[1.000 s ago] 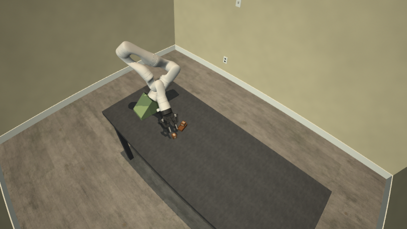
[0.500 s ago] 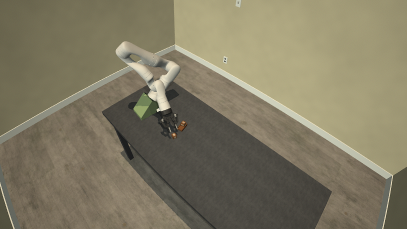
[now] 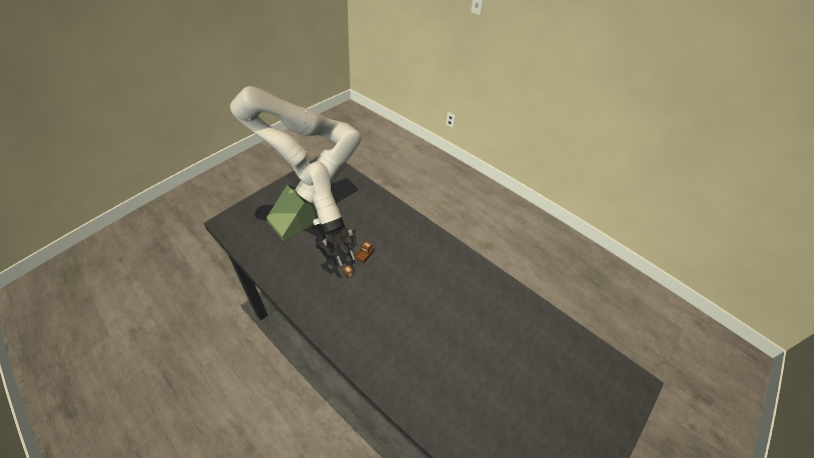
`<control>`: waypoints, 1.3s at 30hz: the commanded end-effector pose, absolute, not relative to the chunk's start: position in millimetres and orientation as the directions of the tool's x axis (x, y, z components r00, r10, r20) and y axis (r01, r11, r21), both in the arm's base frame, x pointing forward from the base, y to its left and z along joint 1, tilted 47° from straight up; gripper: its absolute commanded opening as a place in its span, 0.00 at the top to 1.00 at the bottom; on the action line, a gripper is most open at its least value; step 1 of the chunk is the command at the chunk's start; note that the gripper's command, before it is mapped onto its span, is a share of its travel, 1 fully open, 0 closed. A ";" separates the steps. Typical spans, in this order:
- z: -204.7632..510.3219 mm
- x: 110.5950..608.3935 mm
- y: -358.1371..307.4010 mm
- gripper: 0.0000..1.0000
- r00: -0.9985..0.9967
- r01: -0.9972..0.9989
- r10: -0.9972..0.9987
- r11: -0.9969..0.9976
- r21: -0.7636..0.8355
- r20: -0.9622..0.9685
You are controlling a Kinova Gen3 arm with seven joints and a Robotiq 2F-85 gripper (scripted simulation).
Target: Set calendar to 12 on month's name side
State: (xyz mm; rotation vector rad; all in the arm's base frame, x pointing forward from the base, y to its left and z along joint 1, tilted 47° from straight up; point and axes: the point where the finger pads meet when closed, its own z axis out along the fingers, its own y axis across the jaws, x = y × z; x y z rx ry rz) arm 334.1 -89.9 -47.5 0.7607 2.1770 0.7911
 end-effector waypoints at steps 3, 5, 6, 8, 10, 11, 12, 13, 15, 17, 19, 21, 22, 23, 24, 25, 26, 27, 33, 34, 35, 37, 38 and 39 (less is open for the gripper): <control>-51.7 335.6 -82.6 0.54 -0.591 0.279 0.703 0.638 0.718 -0.395; -54.0 336.0 -80.2 0.54 -0.591 0.279 0.703 0.638 0.718 -0.395; -55.2 336.2 -78.9 0.54 -0.591 0.279 0.703 0.638 0.718 -0.395; -56.4 336.4 -77.6 0.54 -0.591 0.279 0.703 0.638 0.718 -0.395; -57.7 336.6 -76.3 0.54 -0.591 0.279 0.703 0.638 0.718 -0.395; -58.9 336.8 -75.0 0.54 -0.591 0.279 0.703 0.638 0.718 -0.395; -60.2 337.0 -73.6 0.54 -0.591 0.279 0.703 0.638 0.718 -0.395; -61.6 337.3 -72.2 0.54 -0.591 0.279 0.703 0.638 0.718 -0.395; -64.4 337.7 -69.3 0.54 -0.591 0.279 0.703 0.638 0.718 -0.395; -67.2 338.2 -66.3 0.54 -0.591 0.279 0.703 0.638 0.718 -0.395; -70.0 338.7 -63.4 0.54 -0.591 0.279 0.703 0.638 0.718 -0.395; -72.7 339.2 -60.6 0.54 -0.591 0.279 0.703 0.638 0.718 -0.395; -74.0 339.4 -59.2 0.54 -0.591 0.279 0.703 0.638 0.718 -0.395; -75.2 339.6 -57.9 0.54 -0.591 0.279 0.703 0.638 0.718 -0.395; -76.4 339.8 -56.6 0.54 -0.591 0.279 0.703 0.638 0.718 -0.395; -76.4 339.8 -56.6 0.54 -0.591 0.279 0.703 0.638 0.718 -0.395; -76.4 339.8 -56.6 0.54 -0.591 0.279 0.703 0.638 0.718 -0.395; -77.6 340.0 -55.4 0.54 -0.591 0.279 0.703 0.638 0.718 -0.395; -83.4 341.0 -49.4 0.54 -0.591 0.279 0.703 0.638 0.718 -0.395; -84.1 341.1 -48.6 0.54 -0.591 0.279 0.703 0.638 0.718 -0.395; -84.8 341.2 -47.9 0.54 -0.591 0.279 0.703 0.638 0.718 -0.395; -85.9 341.4 -46.7 0.54 -0.591 0.279 0.703 0.638 0.718 -0.395; -86.4 341.5 -46.2 0.54 -0.591 0.279 0.703 0.638 0.718 -0.395; -86.8 341.6 -45.7 0.54 -0.591 0.279 0.703 0.638 0.718 -0.395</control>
